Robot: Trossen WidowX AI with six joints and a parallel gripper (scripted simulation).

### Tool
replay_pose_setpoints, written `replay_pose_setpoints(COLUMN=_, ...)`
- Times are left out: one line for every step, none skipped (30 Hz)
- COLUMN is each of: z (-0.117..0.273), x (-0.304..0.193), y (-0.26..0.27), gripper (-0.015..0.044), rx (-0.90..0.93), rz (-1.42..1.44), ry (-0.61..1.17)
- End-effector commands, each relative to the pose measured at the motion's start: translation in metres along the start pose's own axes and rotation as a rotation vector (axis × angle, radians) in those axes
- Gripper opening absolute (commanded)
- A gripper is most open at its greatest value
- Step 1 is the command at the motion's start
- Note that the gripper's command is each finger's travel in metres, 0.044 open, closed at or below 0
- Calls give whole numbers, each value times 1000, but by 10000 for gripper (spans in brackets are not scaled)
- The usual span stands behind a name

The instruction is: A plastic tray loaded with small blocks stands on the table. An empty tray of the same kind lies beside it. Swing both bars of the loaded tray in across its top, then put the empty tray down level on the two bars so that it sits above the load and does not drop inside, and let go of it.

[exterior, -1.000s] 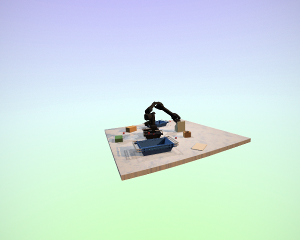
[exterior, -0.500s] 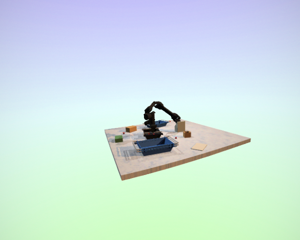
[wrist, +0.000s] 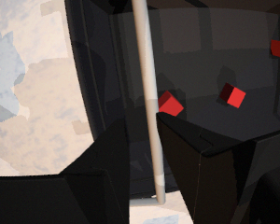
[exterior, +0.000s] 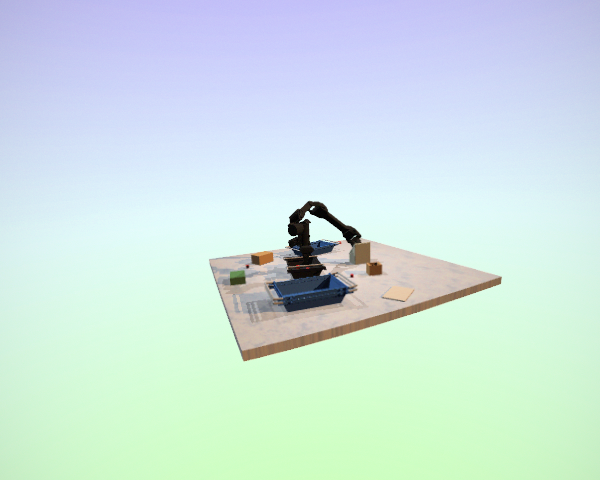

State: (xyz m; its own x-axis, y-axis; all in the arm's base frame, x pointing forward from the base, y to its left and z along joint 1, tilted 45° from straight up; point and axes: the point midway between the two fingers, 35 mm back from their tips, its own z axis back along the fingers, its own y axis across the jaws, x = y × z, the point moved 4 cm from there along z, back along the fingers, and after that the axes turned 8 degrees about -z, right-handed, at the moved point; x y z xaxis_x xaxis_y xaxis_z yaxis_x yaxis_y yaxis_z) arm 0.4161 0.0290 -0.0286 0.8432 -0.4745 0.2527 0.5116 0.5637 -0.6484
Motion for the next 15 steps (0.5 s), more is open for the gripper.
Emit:
replay_pose_setpoints(z=-1, x=0, y=0, gripper=82, rx=-2, rz=2, ry=1)
replay_pose_setpoints(z=-1, x=0, y=0, gripper=82, rx=-2, rz=2, ry=1)
replay_pose_setpoints(z=-1, x=0, y=0, gripper=82, rx=-2, rz=2, ry=1)
replay_pose_setpoints(z=-1, x=0, y=0, gripper=82, rx=-2, rz=2, ry=1)
replay_pose_setpoints(z=-1, x=0, y=0, gripper=82, rx=-2, rz=2, ry=1)
replay_pose_setpoints(z=-1, x=0, y=0, gripper=82, rx=-2, rz=2, ry=1)
replay_pose_setpoints(z=-1, x=0, y=0, gripper=82, rx=-2, rz=2, ry=1)
replay_pose_setpoints(z=-1, x=0, y=0, gripper=82, rx=-2, rz=2, ry=1)
replay_pose_setpoints(z=-1, x=0, y=0, gripper=82, rx=-2, rz=2, ry=1)
replay_pose_setpoints(z=-1, x=0, y=0, gripper=56, rx=-2, rz=2, ry=1)
replay_pose_setpoints(z=-1, x=0, y=0, gripper=30, rx=-2, rz=2, ry=1)
replay_pose_setpoints(z=-1, x=0, y=0, gripper=3, rx=-2, rz=2, ry=1)
replay_pose_setpoints(z=-1, x=0, y=0, gripper=0, rx=-2, rz=2, ry=1)
replay_pose_setpoints(z=-1, x=0, y=0, gripper=0, rx=-2, rz=2, ry=1)
replay_pose_setpoints(z=-1, x=0, y=0, gripper=0, rx=-2, rz=2, ry=1)
